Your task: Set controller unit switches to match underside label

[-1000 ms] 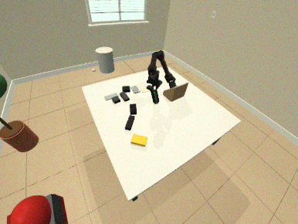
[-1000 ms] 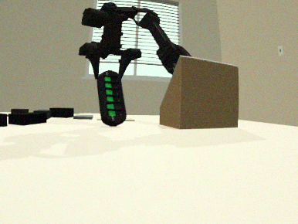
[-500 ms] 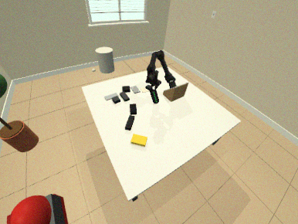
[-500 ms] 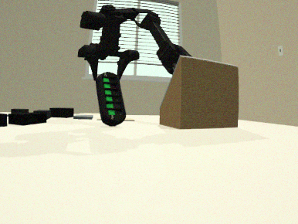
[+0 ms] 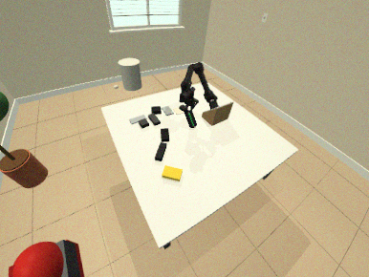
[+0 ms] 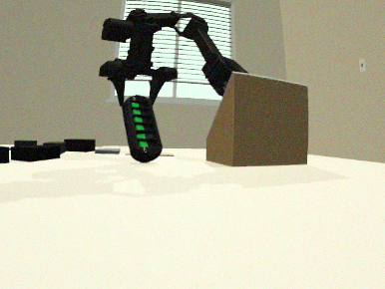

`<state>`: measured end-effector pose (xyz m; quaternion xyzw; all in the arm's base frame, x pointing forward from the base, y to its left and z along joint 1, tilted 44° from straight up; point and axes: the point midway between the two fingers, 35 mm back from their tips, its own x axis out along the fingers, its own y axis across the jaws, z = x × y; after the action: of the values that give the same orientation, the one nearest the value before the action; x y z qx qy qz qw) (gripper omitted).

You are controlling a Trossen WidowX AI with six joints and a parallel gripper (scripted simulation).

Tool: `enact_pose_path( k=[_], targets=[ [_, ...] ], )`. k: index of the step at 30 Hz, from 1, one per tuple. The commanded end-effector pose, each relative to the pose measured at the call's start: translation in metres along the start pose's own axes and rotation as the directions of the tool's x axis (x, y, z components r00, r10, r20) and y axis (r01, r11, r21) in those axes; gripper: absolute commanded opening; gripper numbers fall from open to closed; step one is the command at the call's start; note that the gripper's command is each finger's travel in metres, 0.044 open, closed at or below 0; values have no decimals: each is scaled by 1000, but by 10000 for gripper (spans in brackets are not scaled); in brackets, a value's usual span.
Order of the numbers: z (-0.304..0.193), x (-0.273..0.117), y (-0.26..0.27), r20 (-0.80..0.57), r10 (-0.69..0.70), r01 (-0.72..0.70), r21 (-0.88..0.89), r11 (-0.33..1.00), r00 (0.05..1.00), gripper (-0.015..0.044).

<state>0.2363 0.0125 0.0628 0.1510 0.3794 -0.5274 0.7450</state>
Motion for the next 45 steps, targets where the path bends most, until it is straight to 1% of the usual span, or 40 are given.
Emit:
enact_pose_path(
  k=[1, 45],
  targets=[
    [4, 1, 0, 5, 1, -1, -4, 1000, 1000, 338],
    [35, 15, 0, 7, 1, -1, -4, 1000, 1000, 338]
  ],
)
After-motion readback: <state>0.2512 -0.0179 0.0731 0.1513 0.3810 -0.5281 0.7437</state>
